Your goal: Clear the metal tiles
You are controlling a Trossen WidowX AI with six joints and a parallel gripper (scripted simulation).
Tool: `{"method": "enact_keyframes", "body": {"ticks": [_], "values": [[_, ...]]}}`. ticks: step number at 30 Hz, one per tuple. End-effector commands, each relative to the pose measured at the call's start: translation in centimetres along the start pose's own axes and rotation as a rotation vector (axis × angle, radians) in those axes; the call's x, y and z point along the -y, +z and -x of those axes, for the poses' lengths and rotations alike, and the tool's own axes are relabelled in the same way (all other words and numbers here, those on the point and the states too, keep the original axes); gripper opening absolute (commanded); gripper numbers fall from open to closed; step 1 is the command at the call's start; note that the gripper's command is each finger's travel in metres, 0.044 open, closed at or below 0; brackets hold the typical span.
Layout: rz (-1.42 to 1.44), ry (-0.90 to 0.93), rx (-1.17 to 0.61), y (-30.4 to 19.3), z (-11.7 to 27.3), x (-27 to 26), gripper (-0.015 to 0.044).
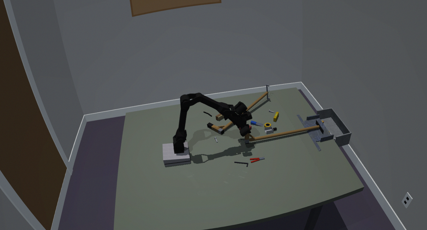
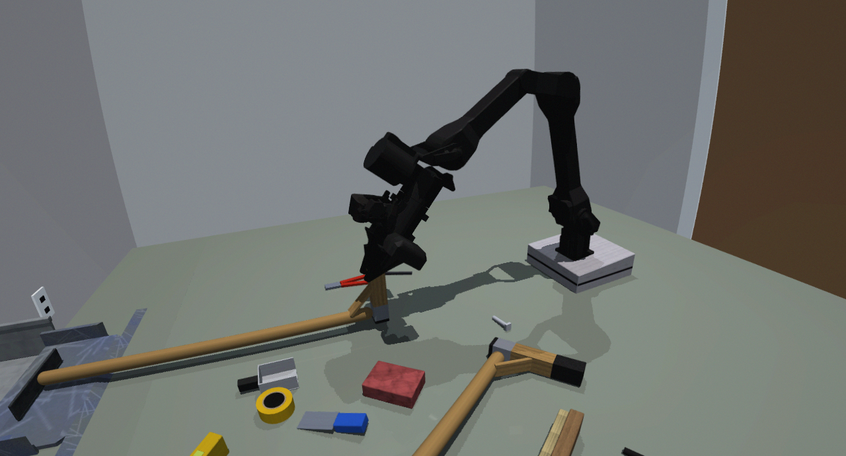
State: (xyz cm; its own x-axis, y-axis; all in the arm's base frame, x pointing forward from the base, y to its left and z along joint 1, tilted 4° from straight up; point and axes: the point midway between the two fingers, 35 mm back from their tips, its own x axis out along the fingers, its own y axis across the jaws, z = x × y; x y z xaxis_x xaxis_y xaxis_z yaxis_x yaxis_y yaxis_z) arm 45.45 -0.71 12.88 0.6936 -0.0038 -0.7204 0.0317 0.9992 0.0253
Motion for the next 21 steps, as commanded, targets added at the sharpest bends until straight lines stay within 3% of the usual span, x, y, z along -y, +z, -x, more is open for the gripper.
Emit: {"method": "enact_keyframes", "body": {"ticks": [1, 21], "values": [[-0.004, -0.003, 0.017, 0.1, 0.7, 0.0, 0.0000], [-0.005, -0.004, 0.017, -1.7, 2.5, 0.0, 0.0000]]}}
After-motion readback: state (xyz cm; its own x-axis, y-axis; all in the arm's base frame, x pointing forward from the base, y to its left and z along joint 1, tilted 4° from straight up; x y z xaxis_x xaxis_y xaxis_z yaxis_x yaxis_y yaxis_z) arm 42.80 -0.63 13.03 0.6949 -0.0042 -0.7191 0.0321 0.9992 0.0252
